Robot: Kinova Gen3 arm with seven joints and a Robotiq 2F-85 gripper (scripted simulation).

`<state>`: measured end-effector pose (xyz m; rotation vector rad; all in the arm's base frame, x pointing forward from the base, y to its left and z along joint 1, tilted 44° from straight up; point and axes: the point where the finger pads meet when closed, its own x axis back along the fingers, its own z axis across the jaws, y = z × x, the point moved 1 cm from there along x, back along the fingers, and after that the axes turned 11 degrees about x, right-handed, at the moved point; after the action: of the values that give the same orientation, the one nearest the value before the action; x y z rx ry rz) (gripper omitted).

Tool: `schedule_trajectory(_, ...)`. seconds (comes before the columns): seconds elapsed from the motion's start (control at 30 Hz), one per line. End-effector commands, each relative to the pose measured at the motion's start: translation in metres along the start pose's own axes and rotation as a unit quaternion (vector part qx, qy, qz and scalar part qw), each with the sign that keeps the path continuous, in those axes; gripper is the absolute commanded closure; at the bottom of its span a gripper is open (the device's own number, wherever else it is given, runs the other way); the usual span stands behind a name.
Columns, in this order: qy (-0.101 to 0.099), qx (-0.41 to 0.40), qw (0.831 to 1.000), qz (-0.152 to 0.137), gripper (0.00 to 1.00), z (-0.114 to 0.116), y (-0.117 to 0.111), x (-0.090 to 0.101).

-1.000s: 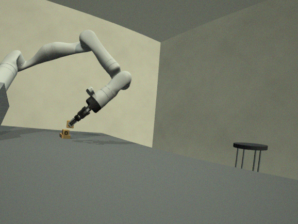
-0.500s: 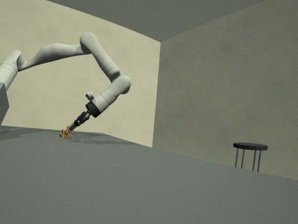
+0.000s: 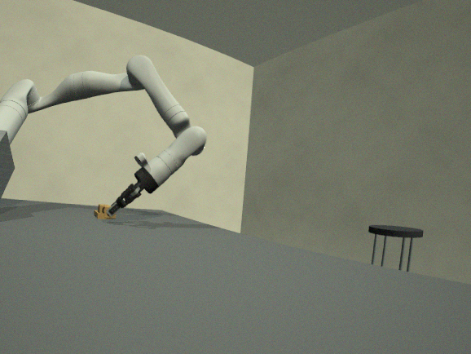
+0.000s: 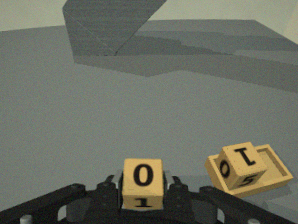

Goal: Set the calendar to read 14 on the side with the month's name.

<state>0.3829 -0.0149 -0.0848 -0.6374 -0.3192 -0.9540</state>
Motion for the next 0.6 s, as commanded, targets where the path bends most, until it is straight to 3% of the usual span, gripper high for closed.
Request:
schedule_trajectory(0.0,0.001,0.000,1.000,0.001,0.72,-0.0003,0.0013,-0.0025)
schedule_trajectory(0.57,0.001,0.000,1.000,0.001,0.72,-0.0012,0.0060,-0.0073)
